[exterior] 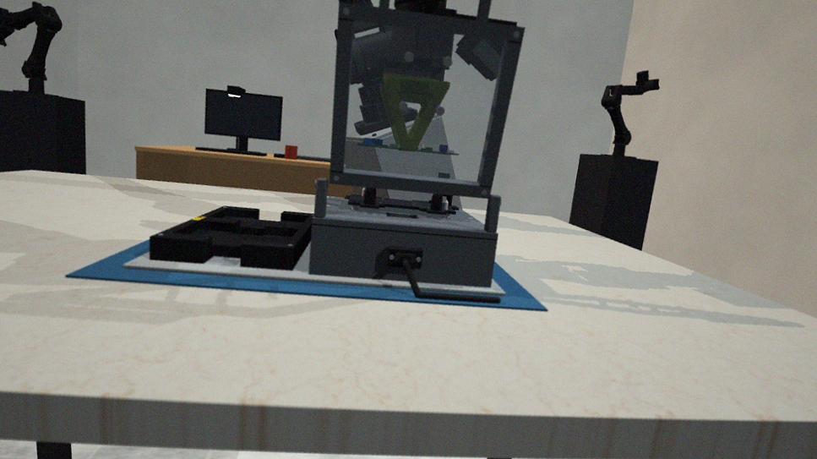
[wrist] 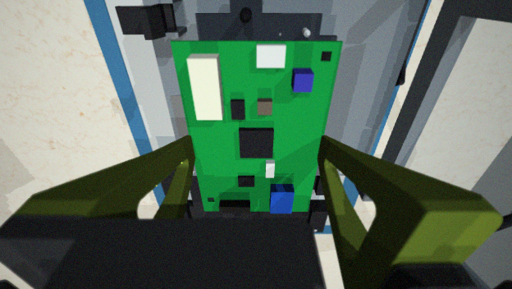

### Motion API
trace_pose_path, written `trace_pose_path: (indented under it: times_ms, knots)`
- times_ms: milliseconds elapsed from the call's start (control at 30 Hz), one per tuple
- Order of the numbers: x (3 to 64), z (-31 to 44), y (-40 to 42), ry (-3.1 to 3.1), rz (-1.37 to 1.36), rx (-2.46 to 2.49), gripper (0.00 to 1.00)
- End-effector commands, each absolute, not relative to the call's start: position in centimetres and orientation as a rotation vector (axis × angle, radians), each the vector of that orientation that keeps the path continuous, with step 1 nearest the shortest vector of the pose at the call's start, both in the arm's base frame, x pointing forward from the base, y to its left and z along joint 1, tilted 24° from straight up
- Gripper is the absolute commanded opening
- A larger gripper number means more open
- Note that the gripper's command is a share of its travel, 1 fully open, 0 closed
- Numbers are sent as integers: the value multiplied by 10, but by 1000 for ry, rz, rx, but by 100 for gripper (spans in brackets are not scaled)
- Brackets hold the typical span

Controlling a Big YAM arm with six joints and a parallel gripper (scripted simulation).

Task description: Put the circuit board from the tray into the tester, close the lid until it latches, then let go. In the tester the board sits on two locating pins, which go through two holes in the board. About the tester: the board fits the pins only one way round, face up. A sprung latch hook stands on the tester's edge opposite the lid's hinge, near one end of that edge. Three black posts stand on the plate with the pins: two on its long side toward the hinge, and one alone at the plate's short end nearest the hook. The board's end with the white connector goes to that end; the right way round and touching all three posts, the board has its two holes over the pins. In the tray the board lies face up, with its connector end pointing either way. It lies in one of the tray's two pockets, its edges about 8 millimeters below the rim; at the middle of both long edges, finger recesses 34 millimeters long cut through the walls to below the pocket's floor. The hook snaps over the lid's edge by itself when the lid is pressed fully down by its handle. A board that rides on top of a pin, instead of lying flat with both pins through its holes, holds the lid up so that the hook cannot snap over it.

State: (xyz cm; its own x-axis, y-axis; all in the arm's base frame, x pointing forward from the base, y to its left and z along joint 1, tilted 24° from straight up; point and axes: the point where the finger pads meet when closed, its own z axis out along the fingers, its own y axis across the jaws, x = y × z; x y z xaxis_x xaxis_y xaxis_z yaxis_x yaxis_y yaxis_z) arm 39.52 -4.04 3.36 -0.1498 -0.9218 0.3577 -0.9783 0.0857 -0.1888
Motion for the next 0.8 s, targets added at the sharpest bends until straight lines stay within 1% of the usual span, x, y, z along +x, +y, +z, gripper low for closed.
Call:
trace_pose_path:
  times_ms: [0,767]
  knots:
    - [407,41,-31,-2209,598,1956,72]
    - [408,43,-32,-2213,602,1955,72]
